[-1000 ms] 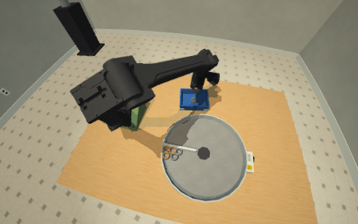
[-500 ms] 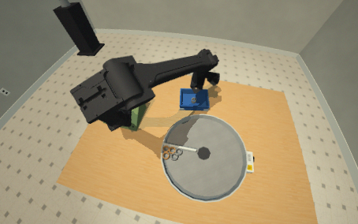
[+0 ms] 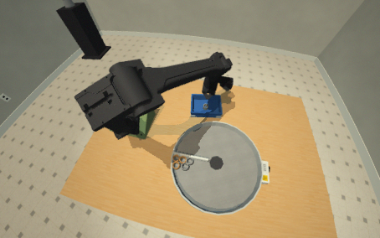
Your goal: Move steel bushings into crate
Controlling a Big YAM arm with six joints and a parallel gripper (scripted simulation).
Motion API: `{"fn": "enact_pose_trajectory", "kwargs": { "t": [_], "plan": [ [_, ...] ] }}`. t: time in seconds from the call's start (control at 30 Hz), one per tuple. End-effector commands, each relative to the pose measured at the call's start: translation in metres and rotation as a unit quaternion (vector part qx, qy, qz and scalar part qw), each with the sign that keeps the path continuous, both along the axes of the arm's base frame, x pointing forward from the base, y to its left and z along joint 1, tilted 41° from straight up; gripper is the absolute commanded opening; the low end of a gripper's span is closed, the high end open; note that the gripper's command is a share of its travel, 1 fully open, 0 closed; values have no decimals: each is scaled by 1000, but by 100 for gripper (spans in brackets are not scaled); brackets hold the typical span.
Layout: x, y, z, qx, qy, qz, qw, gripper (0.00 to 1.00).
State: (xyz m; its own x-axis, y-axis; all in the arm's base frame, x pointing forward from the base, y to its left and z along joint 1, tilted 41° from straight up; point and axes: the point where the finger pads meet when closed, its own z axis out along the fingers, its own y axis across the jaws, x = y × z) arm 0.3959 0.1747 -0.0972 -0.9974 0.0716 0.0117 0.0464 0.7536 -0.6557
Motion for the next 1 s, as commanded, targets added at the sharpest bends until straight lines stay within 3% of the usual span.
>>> {"fn": "enact_pose_trajectory", "kwargs": {
  "t": [0.0, 0.73, 0.87, 0.97],
  "plan": [
    [3, 7, 5, 2, -6, -2, 1000, 14],
    [2, 6, 6, 2, -6, -2, 1000, 13],
    [4, -15, 20, 6, -8, -3, 1000, 13],
    [-2, -43, 43, 7, -11, -3, 1000, 13]
  ]
}}
